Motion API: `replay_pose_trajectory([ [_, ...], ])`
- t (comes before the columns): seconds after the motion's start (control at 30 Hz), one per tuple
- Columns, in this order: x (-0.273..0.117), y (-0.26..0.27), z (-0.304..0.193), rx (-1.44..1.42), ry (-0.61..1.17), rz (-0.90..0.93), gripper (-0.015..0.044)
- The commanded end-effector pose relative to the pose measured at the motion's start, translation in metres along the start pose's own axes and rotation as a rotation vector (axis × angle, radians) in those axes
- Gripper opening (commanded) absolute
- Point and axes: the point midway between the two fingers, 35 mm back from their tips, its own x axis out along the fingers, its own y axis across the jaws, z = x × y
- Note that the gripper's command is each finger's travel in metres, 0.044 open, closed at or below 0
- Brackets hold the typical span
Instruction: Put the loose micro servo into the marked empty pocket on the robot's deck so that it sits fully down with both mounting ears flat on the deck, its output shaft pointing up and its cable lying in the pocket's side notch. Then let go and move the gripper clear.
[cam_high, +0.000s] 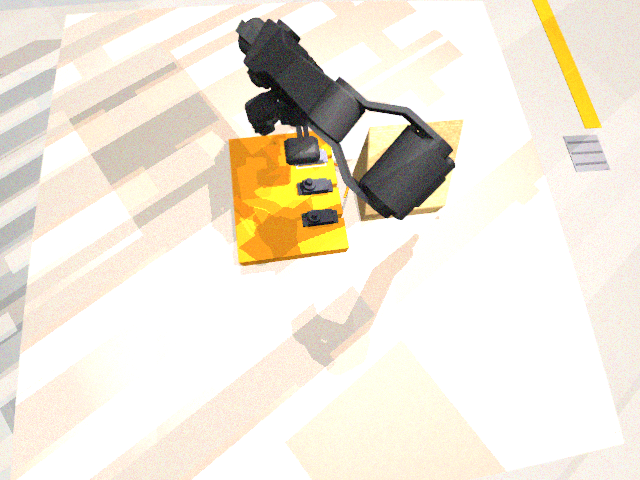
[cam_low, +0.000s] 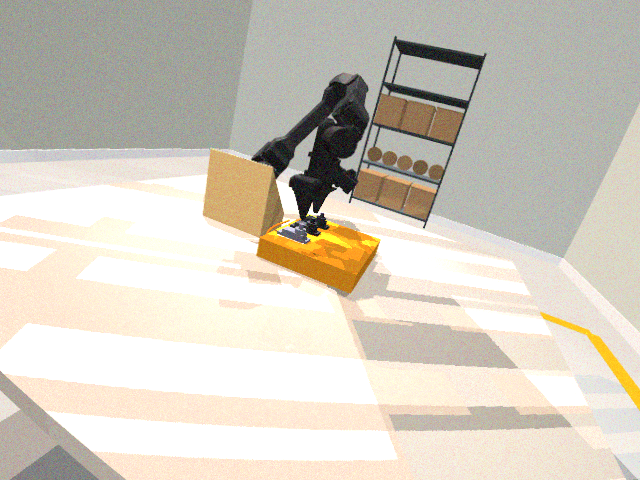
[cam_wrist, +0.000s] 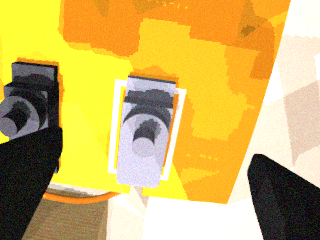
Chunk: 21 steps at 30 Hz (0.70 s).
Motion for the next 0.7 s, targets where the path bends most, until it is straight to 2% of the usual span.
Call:
replay_pose_trajectory([
  [0.0,-0.021,0.001,0.034,-0.003,-0.008,-0.001,0.044],
  [0.13,-0.04,0.006,0.064,-0.003,-0.007,0.001,0.044],
  [0.27,-0.043,0.007,0.065,-0.003,-0.007,0.001,0.044],
  [0.43,-0.085,0.008,0.058,-0.016,-0.007,-0.007,0.044],
  [0.67,-0.087,0.008,0.057,-0.017,-0.006,-0.007,0.044],
])
